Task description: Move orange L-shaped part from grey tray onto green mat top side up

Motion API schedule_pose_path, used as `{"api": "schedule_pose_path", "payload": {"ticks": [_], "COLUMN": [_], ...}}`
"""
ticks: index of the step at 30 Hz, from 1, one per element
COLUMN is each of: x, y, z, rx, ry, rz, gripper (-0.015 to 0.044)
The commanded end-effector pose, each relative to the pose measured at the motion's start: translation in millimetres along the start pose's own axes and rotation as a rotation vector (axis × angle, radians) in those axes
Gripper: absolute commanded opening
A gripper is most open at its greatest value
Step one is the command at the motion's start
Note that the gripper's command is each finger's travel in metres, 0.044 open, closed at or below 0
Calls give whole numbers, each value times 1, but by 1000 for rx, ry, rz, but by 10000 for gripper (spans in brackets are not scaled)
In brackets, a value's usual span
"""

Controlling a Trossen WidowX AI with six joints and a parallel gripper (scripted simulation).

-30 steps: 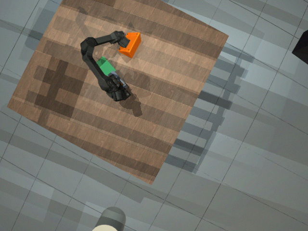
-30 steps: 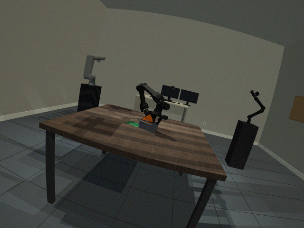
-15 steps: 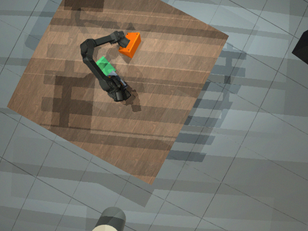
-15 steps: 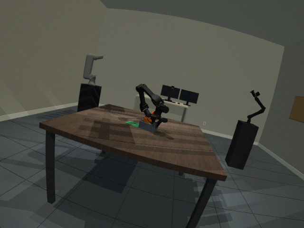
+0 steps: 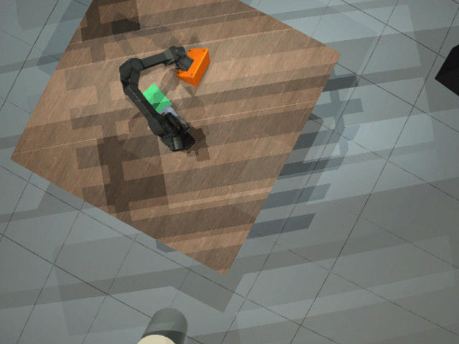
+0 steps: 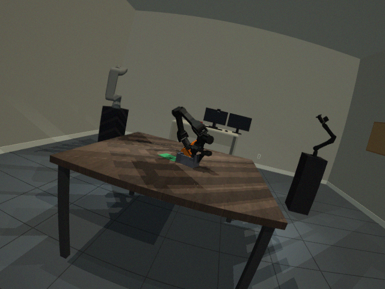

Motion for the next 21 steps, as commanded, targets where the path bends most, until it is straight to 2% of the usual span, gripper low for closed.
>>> {"api": "schedule_pose_path", "payload": {"ticks": [1,14,19,21], "x": [-2,4,9,9], "y": [0,0,1,2], "z": [2,-4,-13,-27], "rx": [0,0,0,1], "ry": [-11,-4,-9,-8], "rz": [-8,-3,-7,-7], "gripper": [180,180,180,180]}}
Point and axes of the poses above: the point midway between the two fingers, 35 mm back from their tips, its own z axis out along the fingers, its own x axis across the jaws, y = z × x, the point moved 4 cm from there along -z, back along the fingers, and after that the axes turned 4 degrees about -z, right-handed, at the moved point
